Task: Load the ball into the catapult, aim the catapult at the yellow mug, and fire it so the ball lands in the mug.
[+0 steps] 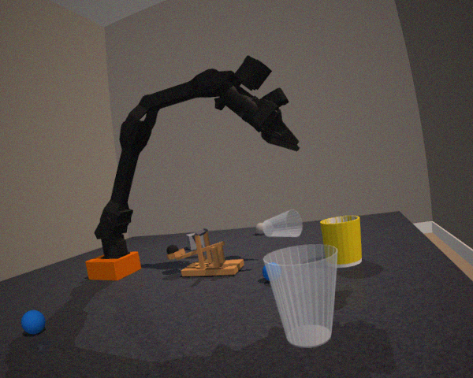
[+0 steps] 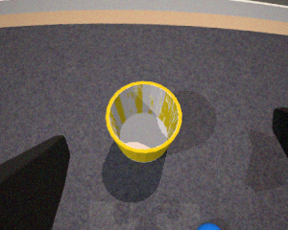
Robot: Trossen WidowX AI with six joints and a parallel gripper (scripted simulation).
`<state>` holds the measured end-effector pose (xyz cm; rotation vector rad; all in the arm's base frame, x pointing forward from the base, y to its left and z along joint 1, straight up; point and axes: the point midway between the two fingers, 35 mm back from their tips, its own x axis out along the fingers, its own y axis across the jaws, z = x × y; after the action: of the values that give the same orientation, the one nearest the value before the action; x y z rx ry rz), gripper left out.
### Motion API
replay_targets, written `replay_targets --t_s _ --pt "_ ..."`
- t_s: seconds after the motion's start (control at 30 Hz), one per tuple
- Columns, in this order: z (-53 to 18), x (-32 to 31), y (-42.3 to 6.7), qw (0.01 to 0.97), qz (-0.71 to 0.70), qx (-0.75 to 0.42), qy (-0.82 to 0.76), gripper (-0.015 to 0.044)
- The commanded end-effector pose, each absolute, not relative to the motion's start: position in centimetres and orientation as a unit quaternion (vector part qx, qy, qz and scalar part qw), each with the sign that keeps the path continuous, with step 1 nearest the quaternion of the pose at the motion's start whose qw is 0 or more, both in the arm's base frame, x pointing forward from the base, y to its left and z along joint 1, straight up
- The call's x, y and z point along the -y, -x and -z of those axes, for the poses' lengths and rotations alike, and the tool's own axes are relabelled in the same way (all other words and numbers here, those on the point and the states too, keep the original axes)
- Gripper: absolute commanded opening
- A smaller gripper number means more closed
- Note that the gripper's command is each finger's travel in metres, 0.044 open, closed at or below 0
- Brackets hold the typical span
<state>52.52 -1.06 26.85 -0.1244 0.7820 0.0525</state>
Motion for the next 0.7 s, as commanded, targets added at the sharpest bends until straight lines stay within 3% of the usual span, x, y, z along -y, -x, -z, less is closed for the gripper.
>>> replay_targets --t_s 0.0,0.5,0.67 --pt "-26.98 1.02 -52.61 0.923 -0.028 -0.378 0.063 0.0414" --pt "-26.98 1.02 -52.61 0.923 -0.028 -0.378 0.063 0.0020" --pt "-26.98 1.02 -52.61 0.923 -0.028 -0.378 0.063 0.0000"
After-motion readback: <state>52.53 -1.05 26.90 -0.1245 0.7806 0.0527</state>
